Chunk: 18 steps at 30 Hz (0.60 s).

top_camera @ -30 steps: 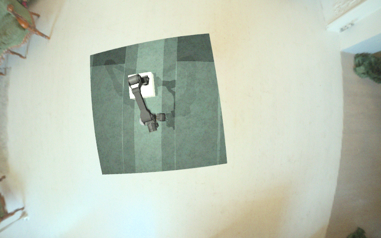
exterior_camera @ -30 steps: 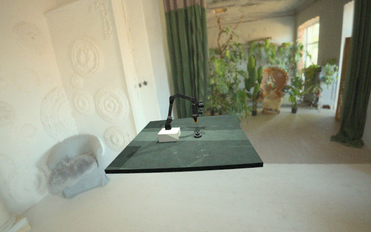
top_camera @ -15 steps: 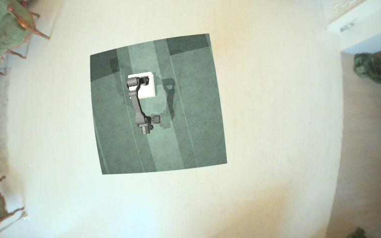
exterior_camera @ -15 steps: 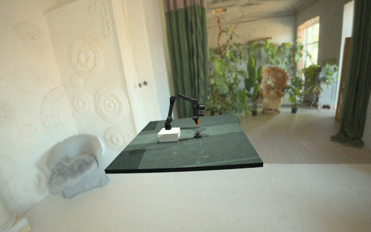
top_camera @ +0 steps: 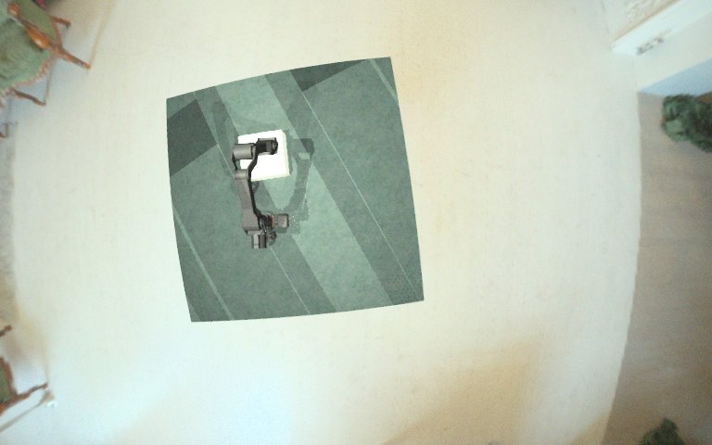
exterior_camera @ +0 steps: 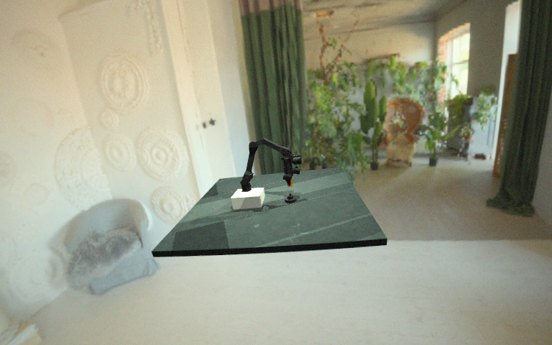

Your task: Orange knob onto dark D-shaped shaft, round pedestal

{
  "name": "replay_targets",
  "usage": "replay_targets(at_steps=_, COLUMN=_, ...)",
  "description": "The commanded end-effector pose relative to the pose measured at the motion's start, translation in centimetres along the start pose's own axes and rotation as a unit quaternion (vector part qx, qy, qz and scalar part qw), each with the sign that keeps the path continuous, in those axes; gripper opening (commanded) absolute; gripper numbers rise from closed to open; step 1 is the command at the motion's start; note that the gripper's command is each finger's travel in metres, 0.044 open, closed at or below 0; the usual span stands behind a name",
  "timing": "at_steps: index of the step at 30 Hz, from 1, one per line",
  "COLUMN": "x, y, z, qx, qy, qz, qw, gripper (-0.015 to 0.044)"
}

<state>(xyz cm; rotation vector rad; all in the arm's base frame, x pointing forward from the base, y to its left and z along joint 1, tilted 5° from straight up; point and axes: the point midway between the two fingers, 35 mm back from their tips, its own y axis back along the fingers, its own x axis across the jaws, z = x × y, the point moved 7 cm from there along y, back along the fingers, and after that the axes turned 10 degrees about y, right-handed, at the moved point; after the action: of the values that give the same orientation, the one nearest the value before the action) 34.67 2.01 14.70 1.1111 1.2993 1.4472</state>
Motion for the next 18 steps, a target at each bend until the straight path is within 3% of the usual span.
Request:
replay_targets(at_steps=1, x=-1.4, y=-0.3, z=-0.1, qx=-0.002, qy=0.002, qz=0.002, qw=1.0, gripper=0.0)
replay_targets(at_steps=18, x=-6.0, y=-1.4, z=-0.9, qx=-0.002, qy=0.005, qz=0.001, qw=1.0, gripper=0.0)
